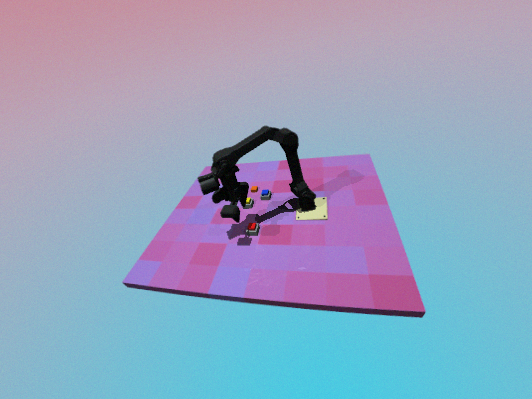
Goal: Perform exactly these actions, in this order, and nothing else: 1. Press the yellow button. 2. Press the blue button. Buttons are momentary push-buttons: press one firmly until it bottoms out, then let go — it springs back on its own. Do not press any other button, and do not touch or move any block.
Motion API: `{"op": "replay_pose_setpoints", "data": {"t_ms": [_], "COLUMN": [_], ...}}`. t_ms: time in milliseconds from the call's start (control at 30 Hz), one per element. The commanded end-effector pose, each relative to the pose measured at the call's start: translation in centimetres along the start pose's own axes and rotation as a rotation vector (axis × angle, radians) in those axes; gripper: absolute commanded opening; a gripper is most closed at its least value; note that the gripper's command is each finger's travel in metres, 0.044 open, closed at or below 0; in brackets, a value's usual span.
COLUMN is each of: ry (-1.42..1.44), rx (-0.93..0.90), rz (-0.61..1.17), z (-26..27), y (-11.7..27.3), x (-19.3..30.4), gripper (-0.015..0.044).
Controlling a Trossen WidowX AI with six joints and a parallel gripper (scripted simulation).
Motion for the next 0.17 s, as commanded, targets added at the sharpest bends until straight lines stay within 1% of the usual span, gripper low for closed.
{"op": "replay_pose_setpoints", "data": {"t_ms": [0, 133], "ry": [-0.005, -0.005], "rx": [0.006, 0.006], "rz": [0.006, 0.006], "z": [3.41, 3.41], "y": [0.46, 0.46], "x": [0.72, 0.72], "gripper": [0.0400, 0.0400]}}
Point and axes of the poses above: the point midway between the two fingers, 35 mm back from their tips, its own y axis back along the fingers, its own z axis across the jaws, x = y × z, the point moved 3 cm from there along y, back along the fingers, and after that the axes turned 13 degrees about y, right-handed, at the moved point
